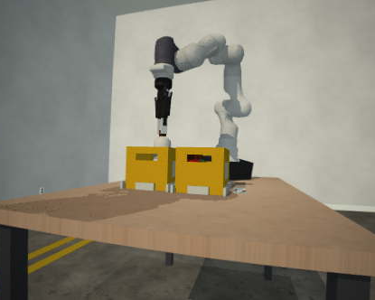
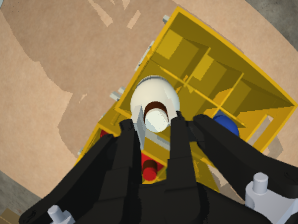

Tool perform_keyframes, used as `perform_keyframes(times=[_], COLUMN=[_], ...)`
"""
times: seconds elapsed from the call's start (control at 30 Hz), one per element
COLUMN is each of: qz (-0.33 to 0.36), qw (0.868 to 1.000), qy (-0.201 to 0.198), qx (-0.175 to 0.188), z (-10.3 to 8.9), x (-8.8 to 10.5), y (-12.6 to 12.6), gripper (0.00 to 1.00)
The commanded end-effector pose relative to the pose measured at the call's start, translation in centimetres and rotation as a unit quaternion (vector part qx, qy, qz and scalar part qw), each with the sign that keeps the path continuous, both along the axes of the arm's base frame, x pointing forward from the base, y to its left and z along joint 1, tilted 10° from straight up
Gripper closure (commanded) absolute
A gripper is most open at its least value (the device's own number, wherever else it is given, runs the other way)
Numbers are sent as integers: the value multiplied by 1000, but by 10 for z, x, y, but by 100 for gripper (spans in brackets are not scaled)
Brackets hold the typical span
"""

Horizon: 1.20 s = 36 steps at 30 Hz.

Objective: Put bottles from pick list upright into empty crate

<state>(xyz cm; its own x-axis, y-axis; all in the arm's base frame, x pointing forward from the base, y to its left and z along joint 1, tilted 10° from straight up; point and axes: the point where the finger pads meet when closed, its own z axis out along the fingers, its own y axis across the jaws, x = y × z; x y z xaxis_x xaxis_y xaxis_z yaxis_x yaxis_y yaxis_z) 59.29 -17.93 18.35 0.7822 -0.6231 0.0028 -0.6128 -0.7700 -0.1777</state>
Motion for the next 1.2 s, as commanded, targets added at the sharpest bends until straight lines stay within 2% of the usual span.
perform_keyframes(times=[0.0, 1.17], qz=[-3, -3], qw=[1000, 1000], qy=[-2, -2], qx=[-1, -1], z=[12, 62], x=[0, -6], y=[-3, -10], gripper=[100, 100])
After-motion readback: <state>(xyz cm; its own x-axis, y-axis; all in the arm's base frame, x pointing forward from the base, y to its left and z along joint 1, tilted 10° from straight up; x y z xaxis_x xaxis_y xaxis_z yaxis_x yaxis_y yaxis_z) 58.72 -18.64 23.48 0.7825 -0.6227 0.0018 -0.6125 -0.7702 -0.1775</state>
